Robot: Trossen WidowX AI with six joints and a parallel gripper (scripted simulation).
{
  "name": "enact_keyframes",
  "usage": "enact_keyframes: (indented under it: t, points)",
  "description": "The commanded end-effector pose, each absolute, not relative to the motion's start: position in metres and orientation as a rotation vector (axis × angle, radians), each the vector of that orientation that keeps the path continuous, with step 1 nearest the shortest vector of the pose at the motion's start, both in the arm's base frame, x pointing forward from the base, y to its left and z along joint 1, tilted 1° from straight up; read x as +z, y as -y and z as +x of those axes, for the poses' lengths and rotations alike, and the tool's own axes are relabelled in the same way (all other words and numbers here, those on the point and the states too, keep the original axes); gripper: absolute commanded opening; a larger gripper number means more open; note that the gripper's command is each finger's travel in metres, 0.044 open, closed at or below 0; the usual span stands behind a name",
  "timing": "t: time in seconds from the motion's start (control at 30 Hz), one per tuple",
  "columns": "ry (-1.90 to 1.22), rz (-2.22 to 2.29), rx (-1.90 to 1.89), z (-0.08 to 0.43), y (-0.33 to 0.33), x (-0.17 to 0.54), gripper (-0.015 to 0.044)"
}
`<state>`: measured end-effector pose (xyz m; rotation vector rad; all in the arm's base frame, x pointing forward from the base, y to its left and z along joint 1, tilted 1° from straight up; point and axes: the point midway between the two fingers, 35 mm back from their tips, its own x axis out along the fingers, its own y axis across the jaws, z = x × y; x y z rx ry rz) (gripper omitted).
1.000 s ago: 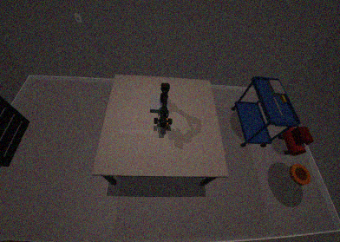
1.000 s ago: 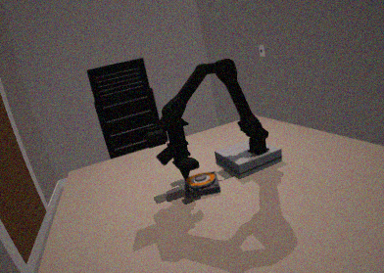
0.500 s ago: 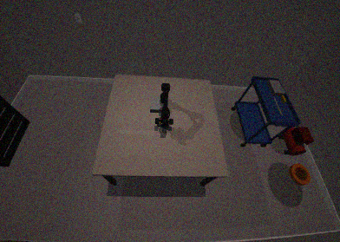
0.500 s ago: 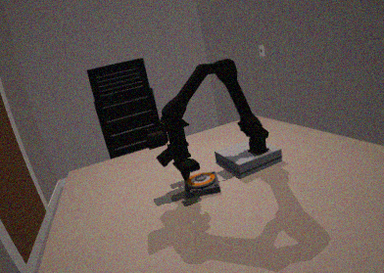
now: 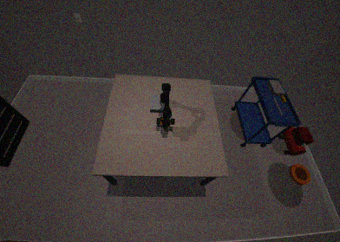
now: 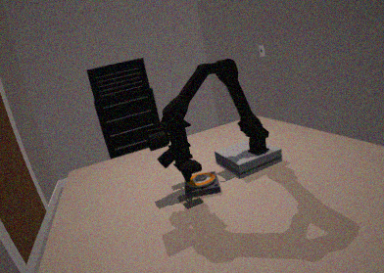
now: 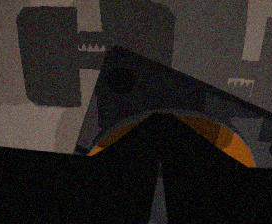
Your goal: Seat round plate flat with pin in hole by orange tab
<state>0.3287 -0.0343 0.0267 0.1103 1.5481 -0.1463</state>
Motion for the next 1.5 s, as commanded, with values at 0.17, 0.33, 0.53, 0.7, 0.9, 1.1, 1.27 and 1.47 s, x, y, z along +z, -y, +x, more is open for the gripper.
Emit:
enact_keyframes:
  t: [0.17, 0.33, 0.53, 0.7, 0.9, 1.1, 1.27, 1.47]
  points:
    - [-1.556, 0.115, -0.140, 0.325, 0.021, 0.026, 0.0000]
    - [-1.556, 0.116, -0.139, 0.322, 0.015, 0.027, 0.0000]
    - [-1.556, 0.116, -0.139, 0.320, 0.010, 0.027, 0.0000]
    - [-1.556, 0.116, -0.139, 0.318, 0.006, 0.027, 0.0000]
    - [-1.556, 0.117, -0.139, 0.316, 0.003, 0.027, 0.0000]
    - [-1.557, 0.117, -0.138, 0.314, 0.000, 0.027, 0.0000]
    - [-1.557, 0.117, -0.138, 0.312, -0.001, 0.027, 0.0000]
    - [-1.557, 0.117, -0.138, 0.310, -0.003, 0.027, 0.0000]
